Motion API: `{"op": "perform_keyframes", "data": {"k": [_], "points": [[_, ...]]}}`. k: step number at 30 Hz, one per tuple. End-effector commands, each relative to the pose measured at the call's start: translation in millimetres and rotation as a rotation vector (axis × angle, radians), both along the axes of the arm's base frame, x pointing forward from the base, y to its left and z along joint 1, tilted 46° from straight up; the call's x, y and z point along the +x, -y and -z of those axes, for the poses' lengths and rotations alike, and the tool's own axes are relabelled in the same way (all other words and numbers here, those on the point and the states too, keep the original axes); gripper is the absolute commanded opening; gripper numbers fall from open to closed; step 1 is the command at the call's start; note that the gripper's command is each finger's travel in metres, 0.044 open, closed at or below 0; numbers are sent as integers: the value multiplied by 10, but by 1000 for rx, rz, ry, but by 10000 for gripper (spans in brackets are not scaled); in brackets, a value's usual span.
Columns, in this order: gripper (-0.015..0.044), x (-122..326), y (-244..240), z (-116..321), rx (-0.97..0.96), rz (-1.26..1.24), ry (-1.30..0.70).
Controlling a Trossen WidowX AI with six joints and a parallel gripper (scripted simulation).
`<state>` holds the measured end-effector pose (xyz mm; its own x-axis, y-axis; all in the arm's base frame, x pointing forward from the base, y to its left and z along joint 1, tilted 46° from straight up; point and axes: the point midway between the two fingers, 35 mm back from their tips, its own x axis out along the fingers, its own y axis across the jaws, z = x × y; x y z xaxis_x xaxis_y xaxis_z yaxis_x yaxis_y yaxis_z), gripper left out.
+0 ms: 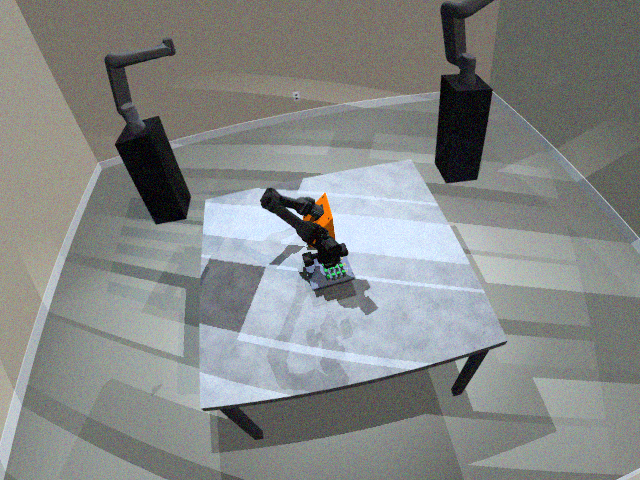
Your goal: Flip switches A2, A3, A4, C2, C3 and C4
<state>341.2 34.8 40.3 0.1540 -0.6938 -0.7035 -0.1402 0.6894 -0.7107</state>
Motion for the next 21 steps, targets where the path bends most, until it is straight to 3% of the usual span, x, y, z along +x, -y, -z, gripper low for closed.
{"op": "perform_keyframes", "data": {"k": [1,10,21], "points": [[0,-40,-33,-59,5,14,2],[0,-1032,-173,285,6,14,-4],[0,-1013,77,538,8,-4,15]]}}
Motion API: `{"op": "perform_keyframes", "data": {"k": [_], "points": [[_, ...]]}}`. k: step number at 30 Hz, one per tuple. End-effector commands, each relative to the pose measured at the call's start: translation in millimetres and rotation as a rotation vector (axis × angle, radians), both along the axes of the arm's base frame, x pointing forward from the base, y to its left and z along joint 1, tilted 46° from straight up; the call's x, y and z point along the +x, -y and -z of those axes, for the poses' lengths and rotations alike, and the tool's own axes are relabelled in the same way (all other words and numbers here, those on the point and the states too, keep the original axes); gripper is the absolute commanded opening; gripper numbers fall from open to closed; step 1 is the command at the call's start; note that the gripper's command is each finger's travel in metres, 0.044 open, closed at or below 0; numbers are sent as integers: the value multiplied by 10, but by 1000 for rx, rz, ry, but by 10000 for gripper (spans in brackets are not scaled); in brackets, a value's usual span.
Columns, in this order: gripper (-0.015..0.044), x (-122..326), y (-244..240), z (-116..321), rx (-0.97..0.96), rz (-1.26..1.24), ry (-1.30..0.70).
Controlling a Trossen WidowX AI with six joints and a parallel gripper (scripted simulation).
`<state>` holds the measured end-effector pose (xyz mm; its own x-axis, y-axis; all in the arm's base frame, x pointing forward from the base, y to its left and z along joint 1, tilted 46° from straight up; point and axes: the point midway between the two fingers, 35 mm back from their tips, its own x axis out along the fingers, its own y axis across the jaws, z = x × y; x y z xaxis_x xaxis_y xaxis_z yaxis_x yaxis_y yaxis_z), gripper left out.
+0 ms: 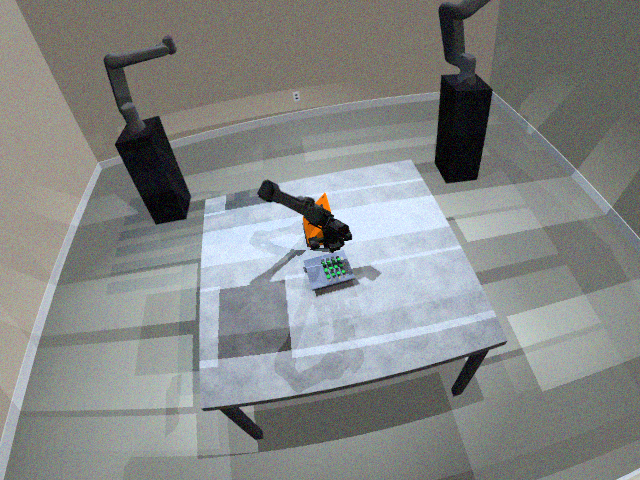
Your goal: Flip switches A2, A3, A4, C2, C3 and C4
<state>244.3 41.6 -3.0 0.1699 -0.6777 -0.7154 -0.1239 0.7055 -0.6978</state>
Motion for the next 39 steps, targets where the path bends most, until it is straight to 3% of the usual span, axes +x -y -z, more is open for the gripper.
{"op": "perform_keyframes", "data": {"k": [1,39], "points": [[0,-44,145,105,-15,-5,-8],[0,-11,315,274,-16,-5,-8]]}}
